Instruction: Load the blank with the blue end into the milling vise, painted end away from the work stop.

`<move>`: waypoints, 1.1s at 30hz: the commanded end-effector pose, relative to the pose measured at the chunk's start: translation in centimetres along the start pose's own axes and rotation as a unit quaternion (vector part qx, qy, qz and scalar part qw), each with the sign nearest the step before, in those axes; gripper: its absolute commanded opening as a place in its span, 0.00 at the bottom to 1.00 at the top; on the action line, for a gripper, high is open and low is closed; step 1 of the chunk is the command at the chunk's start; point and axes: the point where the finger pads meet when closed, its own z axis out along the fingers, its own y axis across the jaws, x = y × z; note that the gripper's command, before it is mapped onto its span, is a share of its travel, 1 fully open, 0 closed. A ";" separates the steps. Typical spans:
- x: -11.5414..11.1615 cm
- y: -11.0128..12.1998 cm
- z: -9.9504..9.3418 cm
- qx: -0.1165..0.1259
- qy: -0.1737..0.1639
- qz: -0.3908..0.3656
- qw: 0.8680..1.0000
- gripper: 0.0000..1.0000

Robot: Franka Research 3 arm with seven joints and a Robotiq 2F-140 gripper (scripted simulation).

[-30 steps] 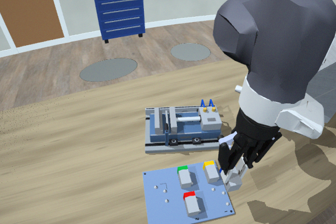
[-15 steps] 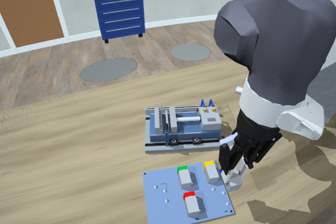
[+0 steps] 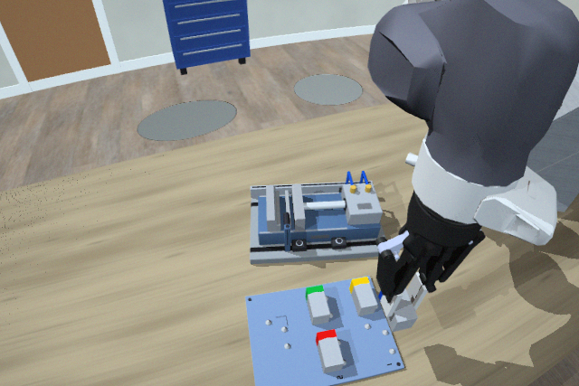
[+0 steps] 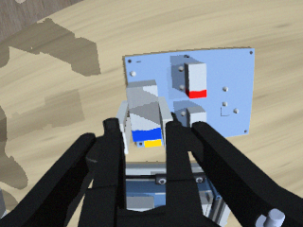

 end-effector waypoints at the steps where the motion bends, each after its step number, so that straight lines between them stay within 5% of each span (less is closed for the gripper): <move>1: 0.3 0.2 -0.1 -0.001 0.004 -0.002 1.000 0.00; 33: 0.4 0.3 0.1 -0.001 0.004 -0.002 1.000 0.00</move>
